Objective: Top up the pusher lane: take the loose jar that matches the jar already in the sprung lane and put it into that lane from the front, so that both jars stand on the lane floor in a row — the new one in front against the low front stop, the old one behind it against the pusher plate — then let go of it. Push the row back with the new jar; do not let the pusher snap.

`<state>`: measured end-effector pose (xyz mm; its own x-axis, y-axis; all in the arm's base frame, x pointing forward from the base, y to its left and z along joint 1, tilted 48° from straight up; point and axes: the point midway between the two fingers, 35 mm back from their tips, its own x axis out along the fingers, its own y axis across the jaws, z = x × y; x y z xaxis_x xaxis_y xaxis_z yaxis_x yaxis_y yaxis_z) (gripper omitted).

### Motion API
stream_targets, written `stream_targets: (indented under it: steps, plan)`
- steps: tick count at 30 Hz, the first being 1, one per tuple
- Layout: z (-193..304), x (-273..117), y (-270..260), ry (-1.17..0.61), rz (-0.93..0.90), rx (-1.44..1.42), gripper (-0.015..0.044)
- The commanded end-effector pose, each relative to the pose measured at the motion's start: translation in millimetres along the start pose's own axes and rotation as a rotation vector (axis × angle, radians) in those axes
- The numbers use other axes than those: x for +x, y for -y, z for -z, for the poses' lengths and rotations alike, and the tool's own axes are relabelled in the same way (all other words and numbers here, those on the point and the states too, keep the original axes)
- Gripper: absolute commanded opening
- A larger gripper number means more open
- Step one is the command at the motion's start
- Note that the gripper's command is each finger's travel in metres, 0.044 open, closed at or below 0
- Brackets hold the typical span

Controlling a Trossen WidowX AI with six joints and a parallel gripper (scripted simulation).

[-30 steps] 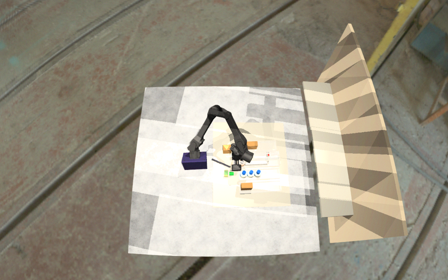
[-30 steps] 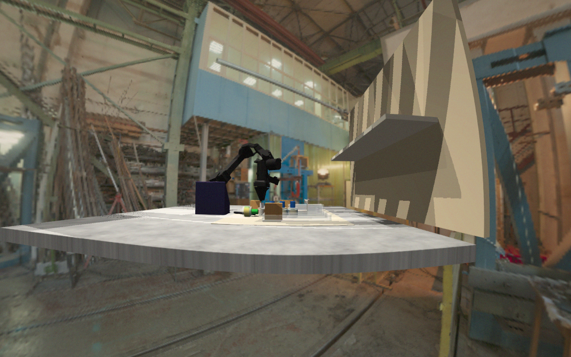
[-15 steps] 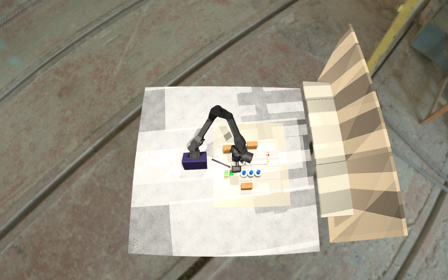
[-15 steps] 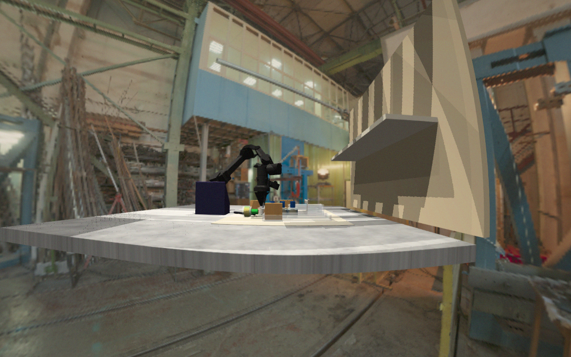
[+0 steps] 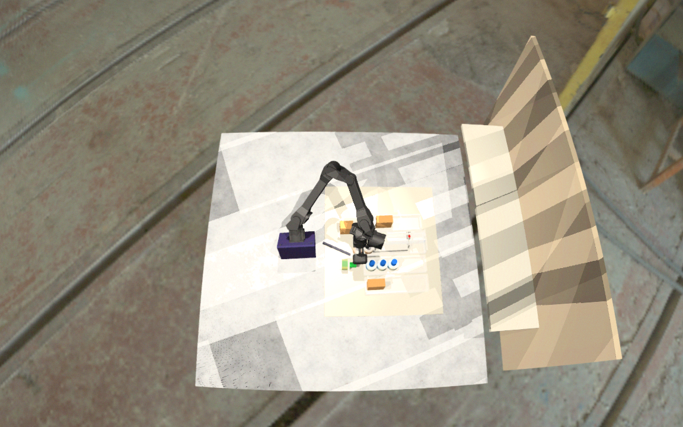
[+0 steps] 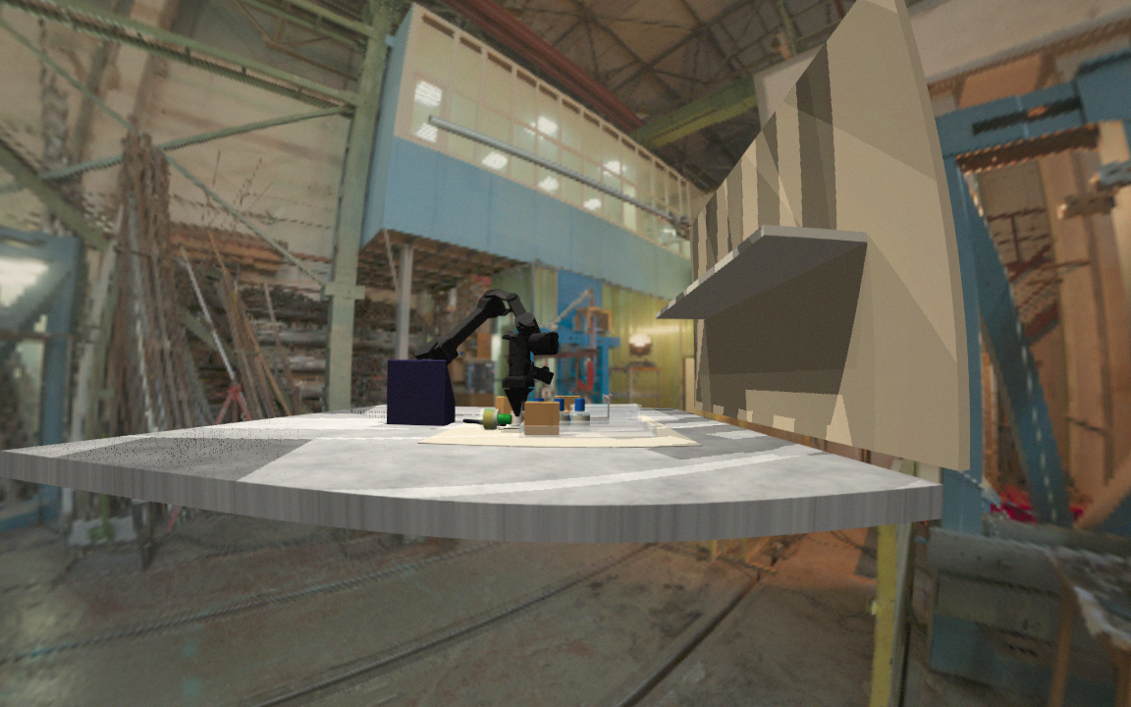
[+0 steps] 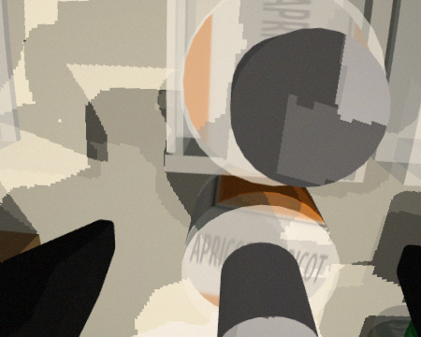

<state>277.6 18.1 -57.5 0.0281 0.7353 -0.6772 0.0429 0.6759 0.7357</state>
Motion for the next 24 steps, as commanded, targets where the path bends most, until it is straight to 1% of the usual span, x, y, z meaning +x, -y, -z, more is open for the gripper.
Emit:
stream_targets:
  steps: [1, 8, 13, 16, 18, 19, 24]
  plan:
    - [2.7, 4.5, 0.2, -0.009, -0.007, 0.011, 0.0361]
    - [2.7, 4.5, 0.2, -0.009, -0.007, 0.011, 0.0177]
    - [2.7, 4.5, 0.2, -0.009, -0.007, 0.011, 0.0144]
    - [4.1, 1.2, 3.2, -0.006, 0.012, 0.006, 0.0065]
    - [4.9, -9.3, 8.6, -0.003, 0.04, 0.0, 0.0013]
    - [4.7, -15.4, 10.6, -0.003, 0.048, -0.001, 0.0]
    - [0.6, -41.9, 12.8, -0.006, 0.044, 0.002, 0.0]
